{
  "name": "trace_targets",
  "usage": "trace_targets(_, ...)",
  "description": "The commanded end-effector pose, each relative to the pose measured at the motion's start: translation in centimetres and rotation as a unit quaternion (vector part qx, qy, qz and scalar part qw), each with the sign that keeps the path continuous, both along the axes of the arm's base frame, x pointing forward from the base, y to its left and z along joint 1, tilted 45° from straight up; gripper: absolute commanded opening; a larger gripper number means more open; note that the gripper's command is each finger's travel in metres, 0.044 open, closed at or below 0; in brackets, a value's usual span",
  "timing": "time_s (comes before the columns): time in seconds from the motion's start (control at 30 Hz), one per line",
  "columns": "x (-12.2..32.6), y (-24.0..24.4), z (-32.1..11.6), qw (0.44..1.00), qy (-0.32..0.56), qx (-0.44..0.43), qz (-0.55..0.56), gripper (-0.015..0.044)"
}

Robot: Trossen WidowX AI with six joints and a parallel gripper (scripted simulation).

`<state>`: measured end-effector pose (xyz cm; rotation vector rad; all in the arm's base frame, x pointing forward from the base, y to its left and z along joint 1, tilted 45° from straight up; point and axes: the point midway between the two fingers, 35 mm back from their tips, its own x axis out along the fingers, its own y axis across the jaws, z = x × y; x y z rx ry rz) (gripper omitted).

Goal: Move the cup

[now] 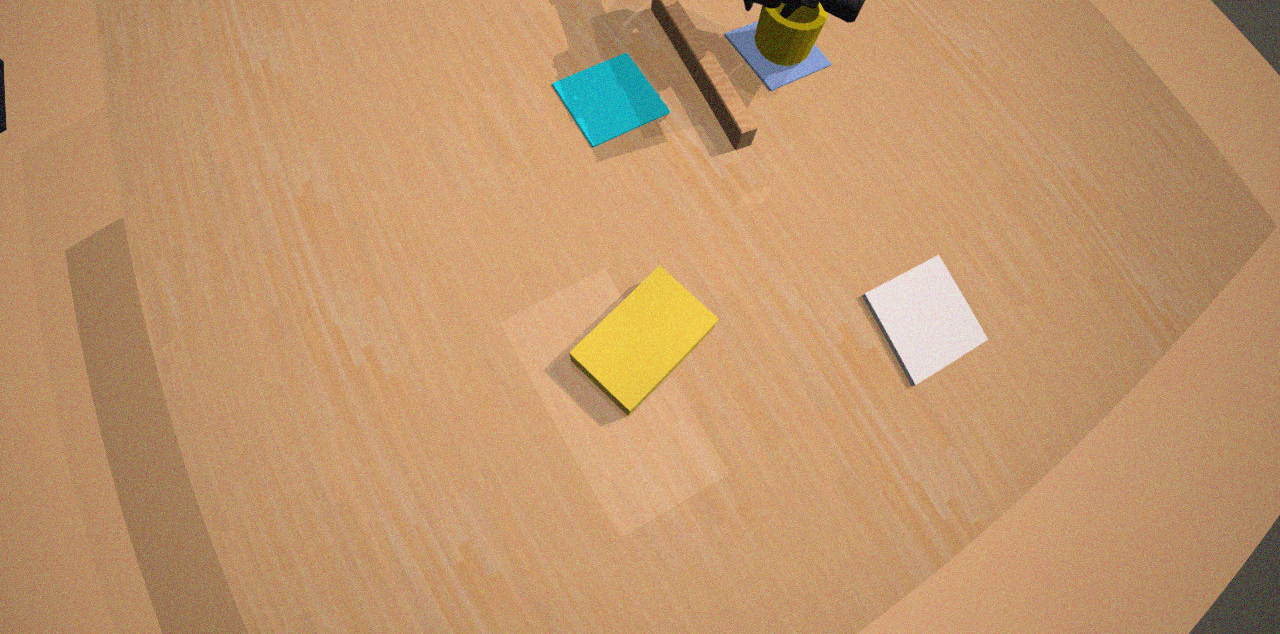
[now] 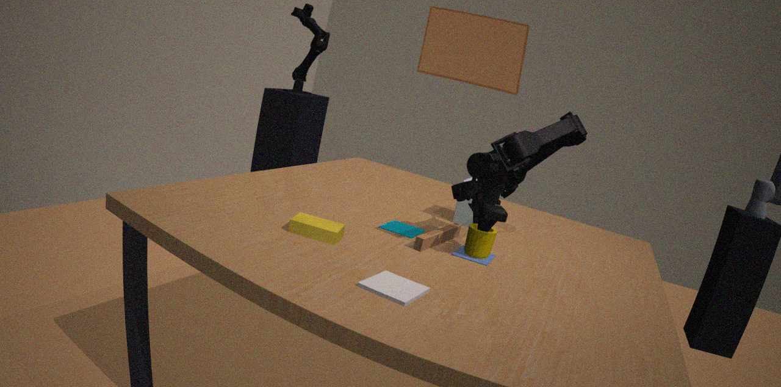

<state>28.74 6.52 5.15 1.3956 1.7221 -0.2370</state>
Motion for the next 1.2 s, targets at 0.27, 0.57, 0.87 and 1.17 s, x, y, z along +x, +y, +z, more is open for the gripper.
trace_targets(0.27, 0.0, 0.1, -0.1, 1.000, 0.000, 0.000, 0.000, 0.0127)
trace_targets(0.57, 0.0, 0.1, -0.1, 1.000, 0.000, 0.000, 0.000, 0.0067)
trace_targets(0.87, 0.0, 0.1, -0.1, 1.000, 0.000, 0.000, 0.000, 0.0000)
trace_targets(1.17, 0.1, -1.5, 1.4, 1.000, 0.001, 0.000, -0.001, 0.0000)
